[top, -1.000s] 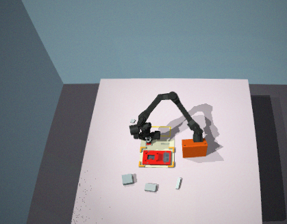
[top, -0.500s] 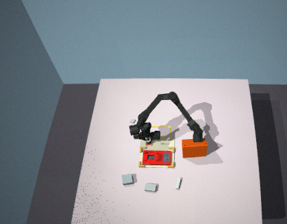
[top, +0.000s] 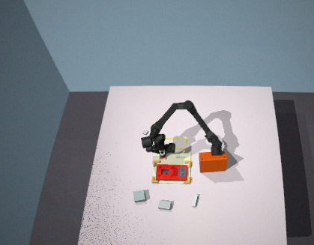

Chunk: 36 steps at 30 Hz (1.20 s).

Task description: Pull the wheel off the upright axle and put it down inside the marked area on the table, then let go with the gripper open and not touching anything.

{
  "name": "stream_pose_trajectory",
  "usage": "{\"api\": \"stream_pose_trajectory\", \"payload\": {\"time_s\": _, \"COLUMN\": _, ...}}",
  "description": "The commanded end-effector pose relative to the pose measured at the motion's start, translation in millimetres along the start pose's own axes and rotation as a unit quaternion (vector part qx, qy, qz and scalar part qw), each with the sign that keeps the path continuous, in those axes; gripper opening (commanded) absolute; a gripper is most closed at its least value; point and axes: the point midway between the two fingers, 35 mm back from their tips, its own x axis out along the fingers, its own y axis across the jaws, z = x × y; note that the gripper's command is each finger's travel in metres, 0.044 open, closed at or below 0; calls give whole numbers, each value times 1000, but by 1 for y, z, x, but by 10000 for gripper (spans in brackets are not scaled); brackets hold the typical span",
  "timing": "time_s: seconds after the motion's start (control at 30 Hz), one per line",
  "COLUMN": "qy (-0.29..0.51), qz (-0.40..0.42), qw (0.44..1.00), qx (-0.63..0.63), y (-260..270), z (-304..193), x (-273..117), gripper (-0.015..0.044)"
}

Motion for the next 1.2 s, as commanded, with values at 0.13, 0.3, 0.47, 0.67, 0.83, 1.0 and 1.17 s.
{"api": "stream_pose_trajectory", "payload": {"time_s": 0.13, "qy": 2, "qz": 14, "qw": 1000, "qx": -13, "y": -2, "z": -3, "x": -21, "gripper": 0}}
{"api": "stream_pose_trajectory", "payload": {"time_s": 0.3, "qy": 2, "qz": 14, "qw": 1000, "qx": -14, "y": -2, "z": -3, "x": -23, "gripper": 0}}
{"api": "stream_pose_trajectory", "payload": {"time_s": 0.47, "qy": 2, "qz": 14, "qw": 1000, "qx": -14, "y": -2, "z": -3, "x": -24, "gripper": 0}}
{"api": "stream_pose_trajectory", "payload": {"time_s": 0.67, "qy": 2, "qz": 14, "qw": 1000, "qx": -14, "y": -2, "z": -3, "x": -26, "gripper": 0}}
{"api": "stream_pose_trajectory", "payload": {"time_s": 0.83, "qy": 2, "qz": 15, "qw": 1000, "qx": -14, "y": -2, "z": -3, "x": -28, "gripper": 0}}
{"api": "stream_pose_trajectory", "payload": {"time_s": 1.0, "qy": 2, "qz": 15, "qw": 1000, "qx": -14, "y": -2, "z": -3, "x": -30, "gripper": 0}}
{"api": "stream_pose_trajectory", "payload": {"time_s": 1.17, "qy": 2, "qz": 15, "qw": 1000, "qx": -15, "y": -2, "z": -3, "x": -45, "gripper": 0}}
